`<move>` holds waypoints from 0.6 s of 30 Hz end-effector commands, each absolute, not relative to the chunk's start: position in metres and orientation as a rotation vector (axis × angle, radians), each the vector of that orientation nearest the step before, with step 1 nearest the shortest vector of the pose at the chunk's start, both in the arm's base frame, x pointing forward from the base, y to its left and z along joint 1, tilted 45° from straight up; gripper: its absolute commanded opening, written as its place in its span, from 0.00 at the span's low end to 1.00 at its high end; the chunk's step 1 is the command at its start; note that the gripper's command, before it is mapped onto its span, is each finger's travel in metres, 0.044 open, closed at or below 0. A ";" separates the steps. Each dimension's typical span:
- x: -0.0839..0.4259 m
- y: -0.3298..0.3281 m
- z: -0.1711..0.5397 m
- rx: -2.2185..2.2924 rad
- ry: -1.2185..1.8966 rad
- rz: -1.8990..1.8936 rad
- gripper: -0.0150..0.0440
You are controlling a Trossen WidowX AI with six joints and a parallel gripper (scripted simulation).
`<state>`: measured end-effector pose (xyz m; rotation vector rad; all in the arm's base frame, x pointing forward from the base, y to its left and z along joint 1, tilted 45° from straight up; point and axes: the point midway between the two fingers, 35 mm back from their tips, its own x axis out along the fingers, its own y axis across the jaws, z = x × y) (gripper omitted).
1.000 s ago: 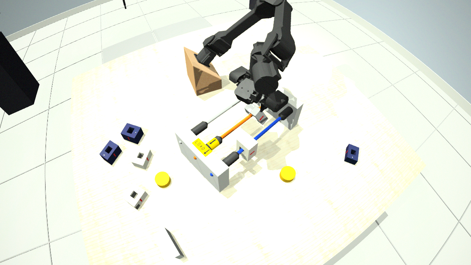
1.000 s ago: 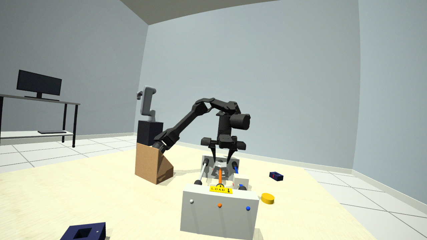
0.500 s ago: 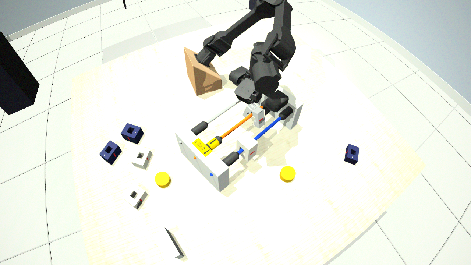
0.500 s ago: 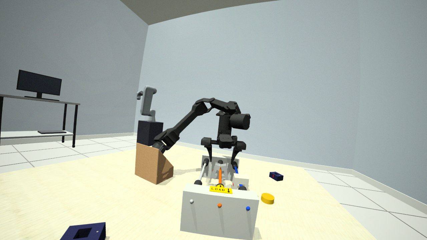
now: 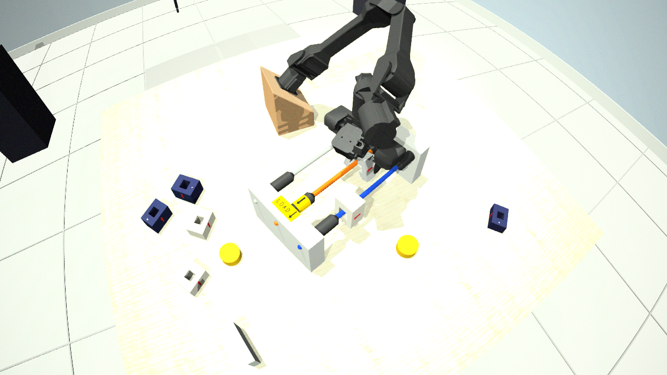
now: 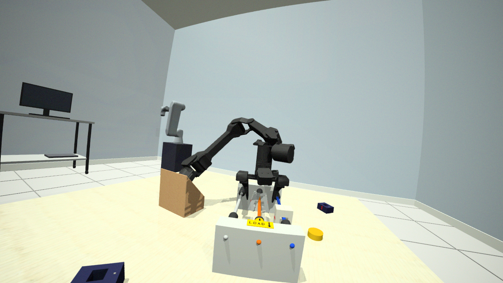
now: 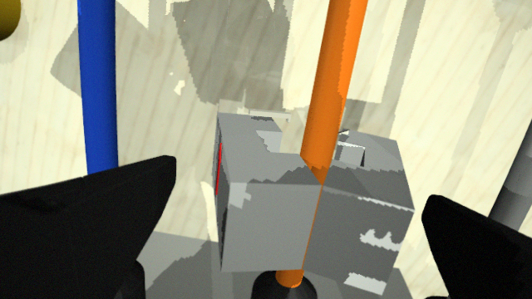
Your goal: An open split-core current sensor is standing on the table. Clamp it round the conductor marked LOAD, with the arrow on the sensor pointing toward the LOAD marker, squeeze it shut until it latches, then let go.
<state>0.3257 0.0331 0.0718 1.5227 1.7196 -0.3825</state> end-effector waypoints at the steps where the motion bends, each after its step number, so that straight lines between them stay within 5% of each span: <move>1: 0.324 0.038 0.067 1.527 1.727 -0.386 1.00; 18: 0.325 0.056 0.050 1.528 1.728 -0.385 1.00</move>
